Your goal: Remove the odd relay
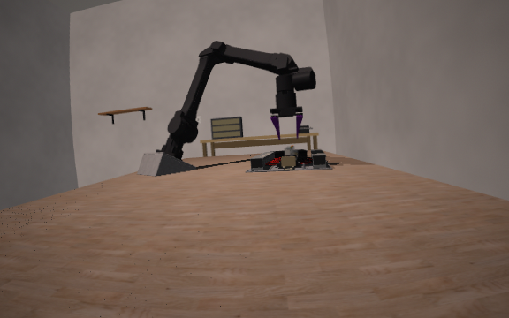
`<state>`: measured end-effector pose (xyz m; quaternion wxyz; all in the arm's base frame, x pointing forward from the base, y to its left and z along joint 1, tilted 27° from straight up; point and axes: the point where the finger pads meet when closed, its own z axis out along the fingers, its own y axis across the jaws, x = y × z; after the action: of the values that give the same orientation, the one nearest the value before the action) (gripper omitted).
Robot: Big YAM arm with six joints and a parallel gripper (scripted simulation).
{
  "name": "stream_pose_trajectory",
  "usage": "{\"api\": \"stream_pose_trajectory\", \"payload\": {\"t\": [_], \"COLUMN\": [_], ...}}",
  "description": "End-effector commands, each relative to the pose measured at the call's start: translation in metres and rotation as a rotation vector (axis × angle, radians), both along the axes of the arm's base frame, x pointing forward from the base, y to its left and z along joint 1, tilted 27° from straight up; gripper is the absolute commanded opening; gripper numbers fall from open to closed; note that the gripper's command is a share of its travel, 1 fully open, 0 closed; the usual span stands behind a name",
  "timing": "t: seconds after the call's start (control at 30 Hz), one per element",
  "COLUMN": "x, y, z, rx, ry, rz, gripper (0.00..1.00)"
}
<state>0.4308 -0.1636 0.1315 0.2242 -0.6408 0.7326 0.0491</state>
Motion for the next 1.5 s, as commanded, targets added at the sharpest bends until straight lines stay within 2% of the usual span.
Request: {"api": "stream_pose_trajectory", "payload": {"t": [0.0,0.23,0.73,1.47], "x": [0.005,0.008,0.009,0.01], "y": [0.003,0.008,-0.004,-0.002], "z": [-0.01,-0.022,-0.007,-0.004], "rx": [0.004,0.005,-0.009,-0.011], "ry": [0.004,0.006,-0.019,-0.023], "rz": [-0.014,-0.018,-0.041,-0.034], "gripper": [0.59,0.59,0.59,0.59]}}
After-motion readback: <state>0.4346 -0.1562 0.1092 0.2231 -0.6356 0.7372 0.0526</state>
